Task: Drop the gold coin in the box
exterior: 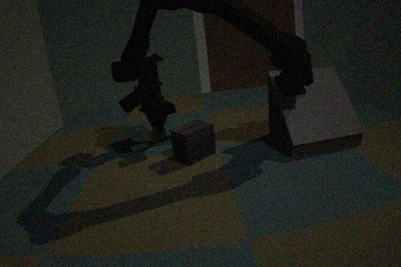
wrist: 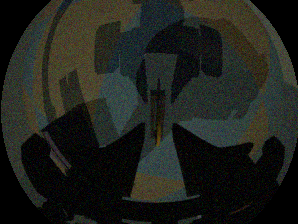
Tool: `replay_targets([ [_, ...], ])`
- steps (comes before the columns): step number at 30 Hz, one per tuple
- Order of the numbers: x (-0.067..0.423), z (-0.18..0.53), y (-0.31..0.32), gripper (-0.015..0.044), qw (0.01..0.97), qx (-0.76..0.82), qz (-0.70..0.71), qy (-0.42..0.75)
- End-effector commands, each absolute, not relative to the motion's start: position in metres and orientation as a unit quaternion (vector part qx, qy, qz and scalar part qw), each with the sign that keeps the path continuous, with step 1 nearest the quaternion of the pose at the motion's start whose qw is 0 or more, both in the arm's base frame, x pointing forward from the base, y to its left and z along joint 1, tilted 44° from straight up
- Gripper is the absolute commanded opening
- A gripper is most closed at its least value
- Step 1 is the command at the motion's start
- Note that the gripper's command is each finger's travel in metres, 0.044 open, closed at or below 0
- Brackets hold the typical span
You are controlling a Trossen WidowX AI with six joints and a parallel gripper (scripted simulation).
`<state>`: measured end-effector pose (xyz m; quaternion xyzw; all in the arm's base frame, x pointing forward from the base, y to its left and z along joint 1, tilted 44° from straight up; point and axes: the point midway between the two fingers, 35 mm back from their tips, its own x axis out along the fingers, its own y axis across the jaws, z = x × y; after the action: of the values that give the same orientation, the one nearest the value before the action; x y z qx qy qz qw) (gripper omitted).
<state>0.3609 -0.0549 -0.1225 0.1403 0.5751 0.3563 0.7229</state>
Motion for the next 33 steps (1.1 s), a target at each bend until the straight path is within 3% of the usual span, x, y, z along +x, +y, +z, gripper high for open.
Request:
replay_targets([
  [1, 0.36, -0.127, -0.05, 0.0161, 0.722, 0.145, 0.356, 0.576],
  [9, 0.36, -0.135, -0.042, 0.0161, 0.722, 0.145, 0.356, 0.575],
  [15, 0.36, -0.135, -0.042, 0.0003, 0.722, 0.145, 0.356, 0.575],
  [33, 0.361, -0.12, -0.058, 0.0, 0.722, 0.145, 0.355, 0.576],
])
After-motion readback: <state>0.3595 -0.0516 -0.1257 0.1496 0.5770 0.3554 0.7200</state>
